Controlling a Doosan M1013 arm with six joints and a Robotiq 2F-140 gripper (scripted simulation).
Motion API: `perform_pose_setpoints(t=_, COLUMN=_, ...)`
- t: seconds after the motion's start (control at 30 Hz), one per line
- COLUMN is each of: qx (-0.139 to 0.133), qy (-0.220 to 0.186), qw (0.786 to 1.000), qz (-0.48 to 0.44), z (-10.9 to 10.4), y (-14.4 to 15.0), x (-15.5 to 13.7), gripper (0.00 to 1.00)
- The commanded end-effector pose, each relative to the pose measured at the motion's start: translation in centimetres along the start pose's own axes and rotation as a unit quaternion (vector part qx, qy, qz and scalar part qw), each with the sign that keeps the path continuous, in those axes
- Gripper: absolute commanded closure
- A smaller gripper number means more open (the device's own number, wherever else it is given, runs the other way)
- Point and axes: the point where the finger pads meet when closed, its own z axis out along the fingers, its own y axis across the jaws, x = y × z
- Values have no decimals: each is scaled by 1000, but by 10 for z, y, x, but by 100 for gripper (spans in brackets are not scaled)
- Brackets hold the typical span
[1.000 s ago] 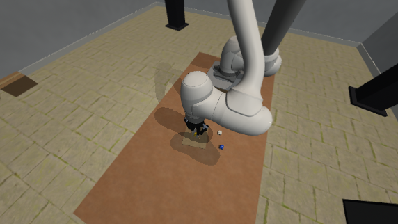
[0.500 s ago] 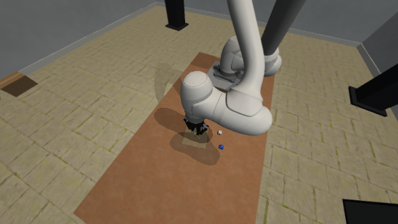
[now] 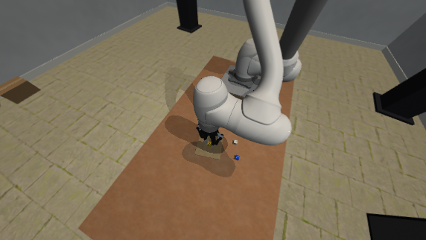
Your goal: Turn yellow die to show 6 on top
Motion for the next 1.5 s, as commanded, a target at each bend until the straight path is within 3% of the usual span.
perform_pose_setpoints(t=0.0, qx=0, qy=0, qw=1000, qz=0, z=0, y=0, x=0, gripper=79)
perform_pose_setpoints(t=0.53, qx=0, qy=0, qw=1000, qz=0, z=-10, y=0, x=0, gripper=79)
perform_pose_setpoints(t=1.03, qx=0, qy=0, qw=1000, qz=0, z=-81, y=0, x=0, gripper=79)
perform_pose_setpoints(t=1.33, qx=0, qy=0, qw=1000, qz=0, z=-90, y=0, x=0, gripper=79)
perform_pose_setpoints(t=1.37, qx=0, qy=0, qw=1000, qz=0, z=-90, y=0, x=0, gripper=0)
perform_pose_setpoints(t=1.47, qx=0, qy=0, qw=1000, qz=0, z=-90, y=0, x=0, gripper=0)
